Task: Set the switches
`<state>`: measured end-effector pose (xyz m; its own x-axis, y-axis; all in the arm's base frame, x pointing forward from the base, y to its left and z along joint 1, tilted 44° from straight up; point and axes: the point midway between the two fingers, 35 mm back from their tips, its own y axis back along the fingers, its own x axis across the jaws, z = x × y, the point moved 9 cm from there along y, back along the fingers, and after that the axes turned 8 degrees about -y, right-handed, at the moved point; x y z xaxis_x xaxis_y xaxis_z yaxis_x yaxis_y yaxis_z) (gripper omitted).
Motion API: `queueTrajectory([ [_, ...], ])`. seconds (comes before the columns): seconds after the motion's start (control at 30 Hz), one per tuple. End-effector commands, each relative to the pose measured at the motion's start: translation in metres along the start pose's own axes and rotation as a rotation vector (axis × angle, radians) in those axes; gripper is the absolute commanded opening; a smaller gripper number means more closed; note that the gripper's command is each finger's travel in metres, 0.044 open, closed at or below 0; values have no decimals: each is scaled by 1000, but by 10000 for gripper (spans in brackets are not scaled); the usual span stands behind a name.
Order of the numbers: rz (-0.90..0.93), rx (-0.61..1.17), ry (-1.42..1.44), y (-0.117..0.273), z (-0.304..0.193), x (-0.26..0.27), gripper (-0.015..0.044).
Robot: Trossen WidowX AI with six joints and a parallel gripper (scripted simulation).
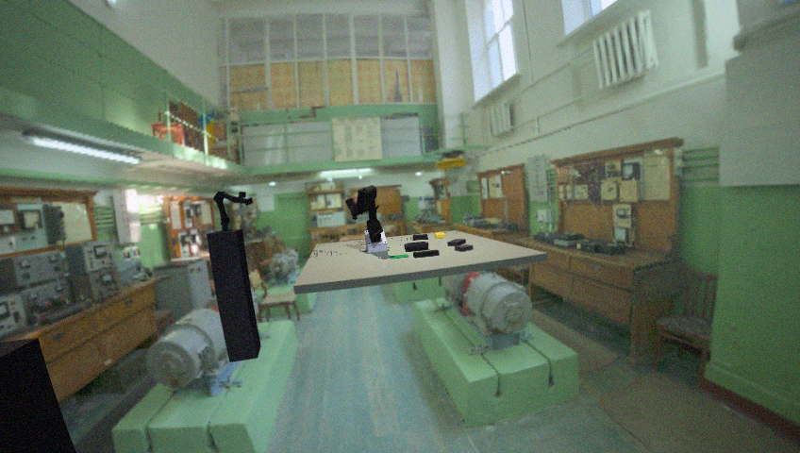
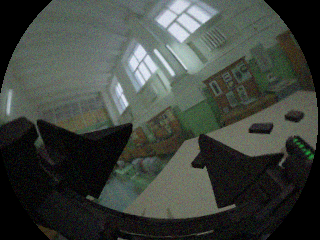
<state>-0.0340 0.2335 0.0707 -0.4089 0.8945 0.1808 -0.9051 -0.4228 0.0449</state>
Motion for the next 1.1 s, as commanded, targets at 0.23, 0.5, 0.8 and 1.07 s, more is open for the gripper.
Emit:
queueTrajectory([
  [0.23,-93,75,252,-34,6,2,190],
  [0.5,-240,309,705,-106,19,-20,0],
  [0.8,-286,604,1168,-168,44,-64,0],
  [1.07,-204,955,1548,-212,78,-129,0],
])
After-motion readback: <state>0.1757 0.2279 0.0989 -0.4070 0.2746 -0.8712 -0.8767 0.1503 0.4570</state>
